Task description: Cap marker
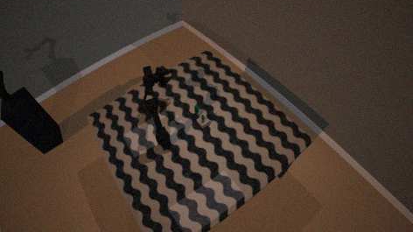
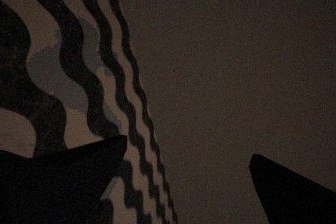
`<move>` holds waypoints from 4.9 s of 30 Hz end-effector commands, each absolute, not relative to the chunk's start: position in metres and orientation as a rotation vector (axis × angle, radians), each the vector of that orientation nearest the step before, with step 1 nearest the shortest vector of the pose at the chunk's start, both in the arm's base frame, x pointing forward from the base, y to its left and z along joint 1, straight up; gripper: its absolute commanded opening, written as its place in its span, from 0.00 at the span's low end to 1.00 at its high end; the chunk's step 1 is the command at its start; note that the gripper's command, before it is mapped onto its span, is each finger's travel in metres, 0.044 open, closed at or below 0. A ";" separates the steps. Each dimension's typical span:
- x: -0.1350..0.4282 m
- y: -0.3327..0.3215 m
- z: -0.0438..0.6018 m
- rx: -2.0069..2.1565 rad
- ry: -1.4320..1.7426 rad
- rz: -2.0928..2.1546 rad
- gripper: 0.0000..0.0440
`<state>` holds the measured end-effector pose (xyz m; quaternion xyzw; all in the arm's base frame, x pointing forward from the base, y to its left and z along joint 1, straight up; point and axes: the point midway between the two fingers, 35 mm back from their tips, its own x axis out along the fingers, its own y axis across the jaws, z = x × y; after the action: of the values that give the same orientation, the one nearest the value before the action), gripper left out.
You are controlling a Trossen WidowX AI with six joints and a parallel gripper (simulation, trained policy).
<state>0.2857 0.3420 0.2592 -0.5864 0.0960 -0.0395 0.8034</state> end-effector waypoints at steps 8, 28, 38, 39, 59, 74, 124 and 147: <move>0.307 0.326 0.258 -1.299 0.262 -0.059 0.52; 0.346 0.285 0.252 -1.352 0.428 0.067 0.64; 0.362 0.260 0.244 -1.357 0.532 0.129 0.68; 0.363 0.257 0.243 -1.357 0.544 0.135 0.68; 0.382 0.202 0.219 -1.328 0.785 0.261 0.72; 0.385 0.164 0.198 -1.269 0.968 0.362 0.72; 0.356 0.115 0.109 -0.922 1.421 0.850 0.70; 0.347 0.114 0.063 -0.924 1.444 1.030 0.58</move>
<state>0.3493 0.1145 0.0701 -0.3870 0.6072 0.4264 0.5475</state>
